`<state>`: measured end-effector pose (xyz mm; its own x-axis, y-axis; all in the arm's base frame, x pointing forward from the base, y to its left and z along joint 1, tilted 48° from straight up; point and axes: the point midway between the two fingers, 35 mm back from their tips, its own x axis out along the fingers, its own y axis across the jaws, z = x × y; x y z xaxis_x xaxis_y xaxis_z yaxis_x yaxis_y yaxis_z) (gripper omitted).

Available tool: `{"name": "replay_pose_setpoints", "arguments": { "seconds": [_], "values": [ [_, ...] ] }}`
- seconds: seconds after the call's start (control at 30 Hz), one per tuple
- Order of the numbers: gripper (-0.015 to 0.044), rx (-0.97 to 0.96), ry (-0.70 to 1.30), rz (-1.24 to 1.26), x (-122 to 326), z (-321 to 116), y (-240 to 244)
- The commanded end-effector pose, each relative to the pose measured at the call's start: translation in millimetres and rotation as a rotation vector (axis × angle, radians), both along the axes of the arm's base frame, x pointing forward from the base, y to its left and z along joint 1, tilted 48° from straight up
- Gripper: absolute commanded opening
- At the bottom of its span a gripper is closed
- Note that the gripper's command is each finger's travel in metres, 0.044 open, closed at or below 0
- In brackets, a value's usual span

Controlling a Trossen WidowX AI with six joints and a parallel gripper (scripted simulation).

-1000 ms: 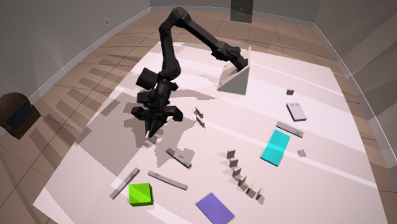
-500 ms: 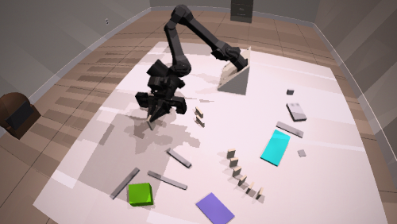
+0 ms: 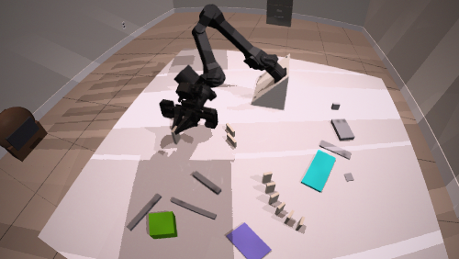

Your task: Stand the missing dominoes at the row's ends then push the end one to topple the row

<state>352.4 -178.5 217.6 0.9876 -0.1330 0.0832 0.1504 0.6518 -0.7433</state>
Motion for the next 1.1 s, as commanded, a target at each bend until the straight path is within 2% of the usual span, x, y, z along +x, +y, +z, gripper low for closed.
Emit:
{"name": "replay_pose_setpoints", "arguments": {
  "seconds": [0.0, 0.23, 1.07],
  "values": [
    [0.0021, -0.009, -0.001, 0.004, -0.2, 0.5, 0.9],
    [0.0021, -0.009, -0.001, 0.004, 0.2, -0.6, -0.9],
    [0.0021, -0.005, 0.002, 0.0, 4.3, -53.5, -66.6]
  ]
}}
